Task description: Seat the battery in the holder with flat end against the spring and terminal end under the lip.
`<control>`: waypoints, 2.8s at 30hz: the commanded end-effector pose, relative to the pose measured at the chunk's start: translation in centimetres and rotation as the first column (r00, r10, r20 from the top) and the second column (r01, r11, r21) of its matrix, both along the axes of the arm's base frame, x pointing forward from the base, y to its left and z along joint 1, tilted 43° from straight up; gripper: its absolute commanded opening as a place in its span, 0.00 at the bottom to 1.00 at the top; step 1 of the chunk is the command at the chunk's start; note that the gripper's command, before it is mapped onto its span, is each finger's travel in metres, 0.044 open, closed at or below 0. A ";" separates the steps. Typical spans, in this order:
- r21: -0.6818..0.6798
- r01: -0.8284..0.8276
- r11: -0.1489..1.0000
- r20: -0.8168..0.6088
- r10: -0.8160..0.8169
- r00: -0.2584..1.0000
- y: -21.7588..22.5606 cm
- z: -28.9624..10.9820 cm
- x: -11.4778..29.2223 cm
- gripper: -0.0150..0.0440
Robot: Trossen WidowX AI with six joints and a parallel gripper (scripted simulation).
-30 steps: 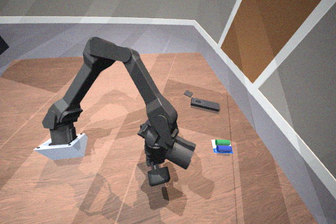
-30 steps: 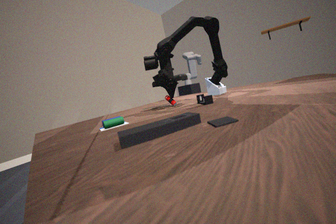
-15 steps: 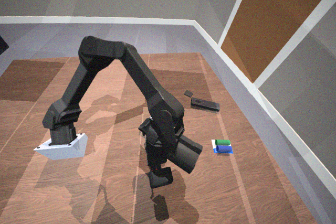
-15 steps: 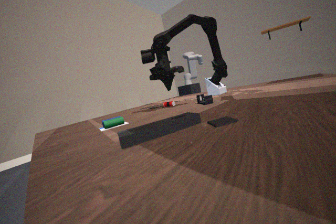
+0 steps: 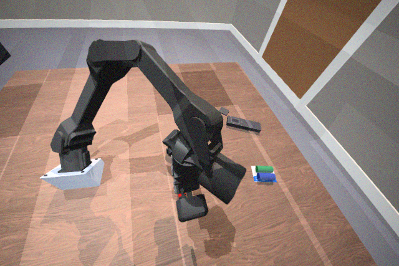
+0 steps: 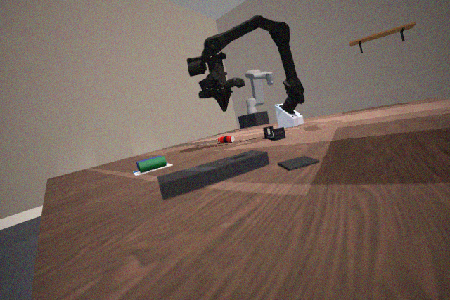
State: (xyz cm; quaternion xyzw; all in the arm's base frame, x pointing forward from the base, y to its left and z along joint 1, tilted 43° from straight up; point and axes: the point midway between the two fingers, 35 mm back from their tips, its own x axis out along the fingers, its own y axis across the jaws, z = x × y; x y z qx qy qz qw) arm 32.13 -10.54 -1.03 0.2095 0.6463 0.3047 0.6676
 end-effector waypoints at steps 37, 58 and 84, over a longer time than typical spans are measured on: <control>-0.512 0.718 0.472 -0.661 -0.750 0.022 2.8 -6.0 0.1 0.67; -0.511 0.718 0.472 -0.662 -0.750 0.022 4.8 -8.2 0.1 0.67; -0.510 0.718 0.473 -0.663 -0.748 0.022 6.3 -9.7 0.0 0.39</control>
